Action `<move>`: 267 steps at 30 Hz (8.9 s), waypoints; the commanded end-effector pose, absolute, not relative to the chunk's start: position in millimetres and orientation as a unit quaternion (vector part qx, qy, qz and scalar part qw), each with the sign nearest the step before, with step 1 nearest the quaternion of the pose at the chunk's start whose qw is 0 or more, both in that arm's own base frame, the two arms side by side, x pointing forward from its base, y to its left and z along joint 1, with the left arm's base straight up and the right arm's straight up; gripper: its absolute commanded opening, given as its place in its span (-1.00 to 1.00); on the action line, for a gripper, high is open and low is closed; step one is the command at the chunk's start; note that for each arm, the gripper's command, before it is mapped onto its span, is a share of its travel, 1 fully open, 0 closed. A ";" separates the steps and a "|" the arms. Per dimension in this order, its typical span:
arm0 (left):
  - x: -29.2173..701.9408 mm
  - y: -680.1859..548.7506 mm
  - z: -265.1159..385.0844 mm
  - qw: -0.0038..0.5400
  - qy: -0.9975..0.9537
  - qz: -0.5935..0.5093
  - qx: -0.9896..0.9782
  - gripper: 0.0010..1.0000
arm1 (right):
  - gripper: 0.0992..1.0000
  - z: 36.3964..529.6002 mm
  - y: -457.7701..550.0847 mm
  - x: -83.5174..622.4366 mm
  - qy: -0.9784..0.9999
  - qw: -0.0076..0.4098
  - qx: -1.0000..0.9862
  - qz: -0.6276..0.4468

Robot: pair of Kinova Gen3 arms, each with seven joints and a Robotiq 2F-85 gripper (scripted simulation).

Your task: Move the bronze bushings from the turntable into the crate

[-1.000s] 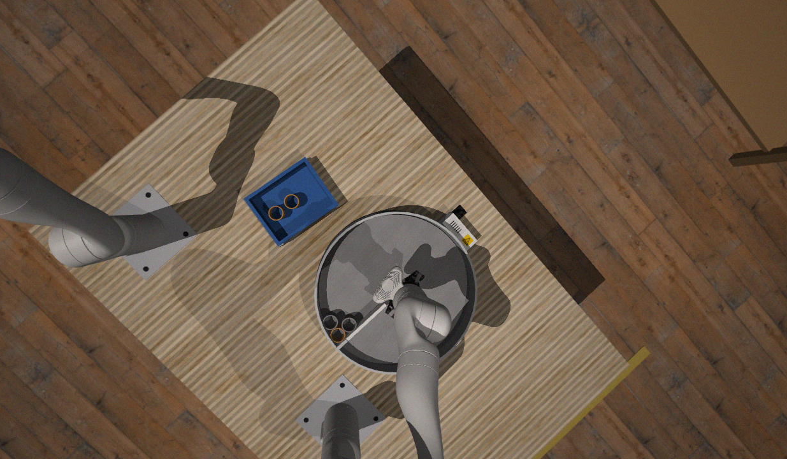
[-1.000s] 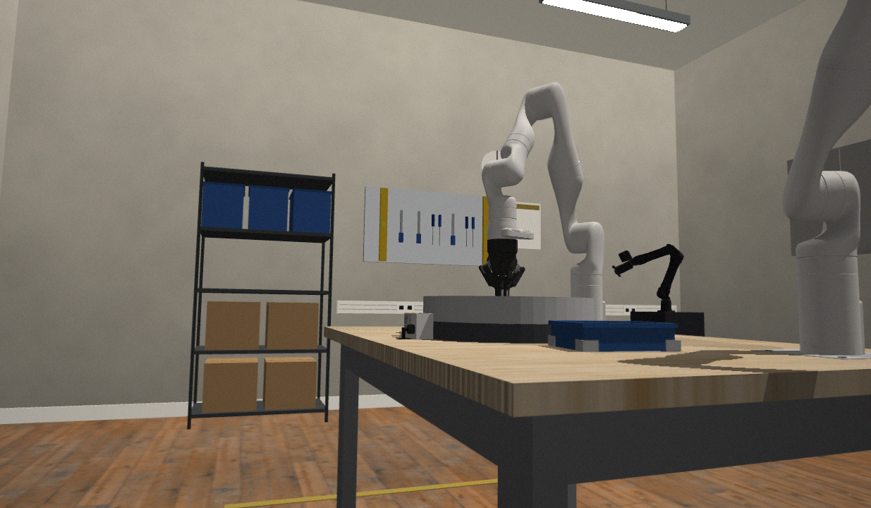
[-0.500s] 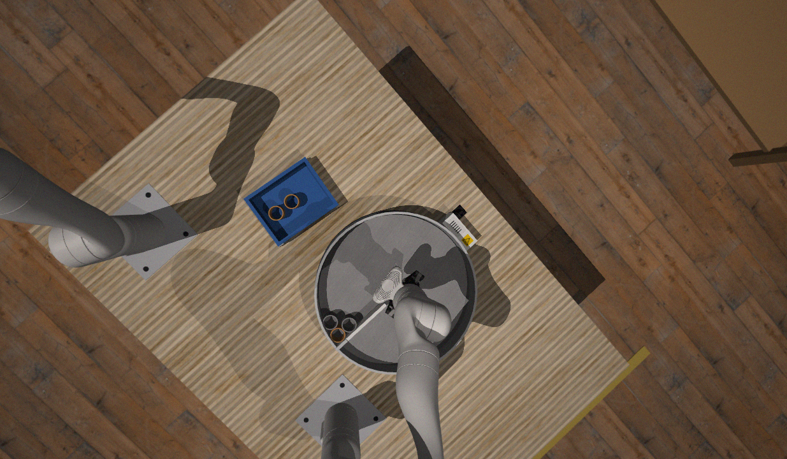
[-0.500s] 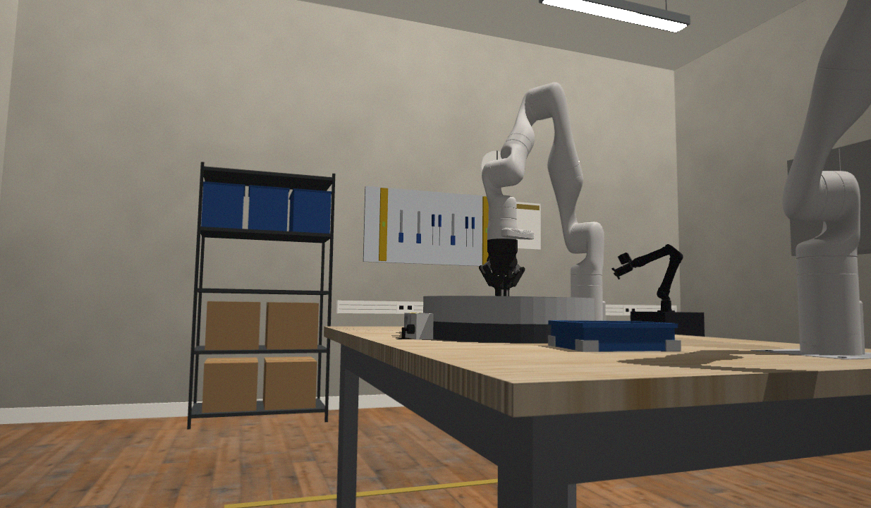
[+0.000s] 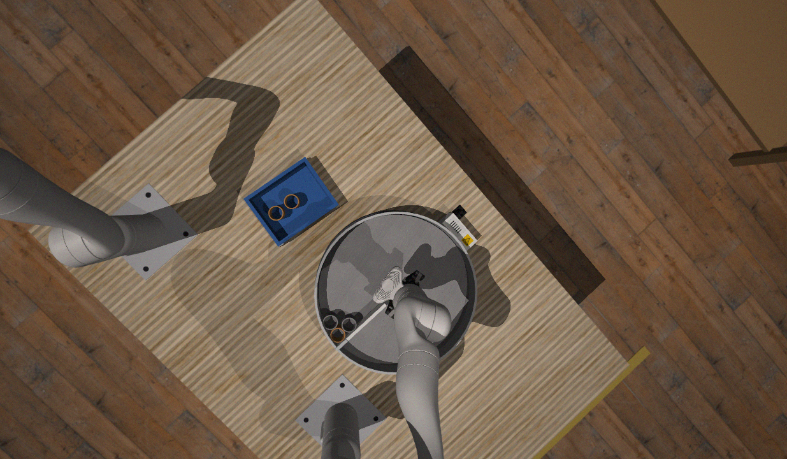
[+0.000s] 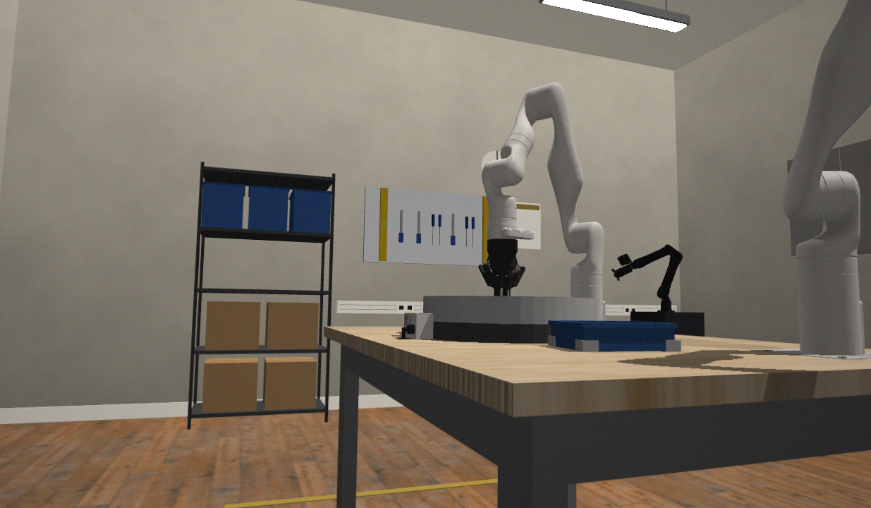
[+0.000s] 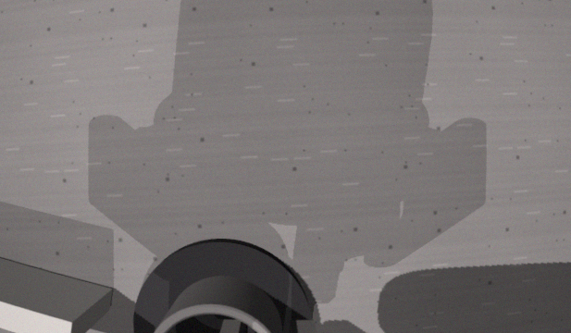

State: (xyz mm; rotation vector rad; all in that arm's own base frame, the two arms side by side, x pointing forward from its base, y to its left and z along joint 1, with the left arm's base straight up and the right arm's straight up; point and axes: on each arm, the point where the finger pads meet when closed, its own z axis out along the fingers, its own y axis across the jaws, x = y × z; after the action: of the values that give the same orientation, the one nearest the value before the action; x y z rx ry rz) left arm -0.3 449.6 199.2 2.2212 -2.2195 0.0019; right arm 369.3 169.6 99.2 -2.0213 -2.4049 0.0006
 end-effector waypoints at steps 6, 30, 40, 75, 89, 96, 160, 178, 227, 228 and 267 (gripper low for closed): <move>-0.4 450.0 200.0 0.000 -0.707 0.000 0.707 1.00 | -0.73 99.9 169.8 369.8 -0.766 0.000 -0.643 -0.001; -0.4 450.0 200.0 0.000 -0.707 0.000 0.707 1.00 | -0.73 106.3 169.8 369.8 -0.766 0.000 -0.643 -0.001; -0.4 450.0 200.0 0.000 -0.707 0.000 0.707 1.00 | -0.73 140.6 169.8 369.8 -0.766 0.000 -0.643 -0.001; -0.4 450.0 200.0 0.000 -0.707 0.000 0.707 1.00 | -0.73 146.9 169.8 369.7 -0.766 0.000 -0.643 -0.001; -0.4 450.0 200.0 0.000 -0.707 0.000 0.707 1.00 | -0.73 146.9 169.8 369.7 -0.766 0.000 -0.643 -0.001; -0.4 450.0 200.0 0.000 -0.707 0.000 0.707 1.00 | -0.73 146.9 169.8 369.7 -0.766 0.000 -0.643 -0.001; -0.4 450.0 200.0 0.000 -0.707 0.000 0.707 1.00 | -0.75 146.6 234.0 197.6 -0.766 0.000 -0.643 -0.001; -0.4 450.0 200.0 0.000 -0.707 0.000 0.707 1.00 | -0.75 146.6 234.0 197.6 -0.766 0.000 -0.643 -0.001; -0.4 450.0 200.0 0.000 -0.707 0.000 0.707 1.00 | -0.75 122.1 234.2 197.6 -0.766 0.000 -0.643 -0.001; -0.4 450.0 200.0 0.000 -0.707 0.000 0.707 1.00 | -0.75 120.7 234.2 197.6 -0.766 0.000 -0.643 -0.001; -0.4 450.0 200.0 0.000 -0.707 0.000 0.707 1.00 | -0.75 114.5 234.2 197.5 -0.766 0.000 -0.643 -0.001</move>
State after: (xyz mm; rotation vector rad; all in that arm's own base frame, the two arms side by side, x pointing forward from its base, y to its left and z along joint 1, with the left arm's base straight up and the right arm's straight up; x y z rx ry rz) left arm -0.3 449.6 199.2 2.2212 -2.2195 0.0019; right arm 197.3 233.9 114.1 -2.0213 -2.4050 0.0005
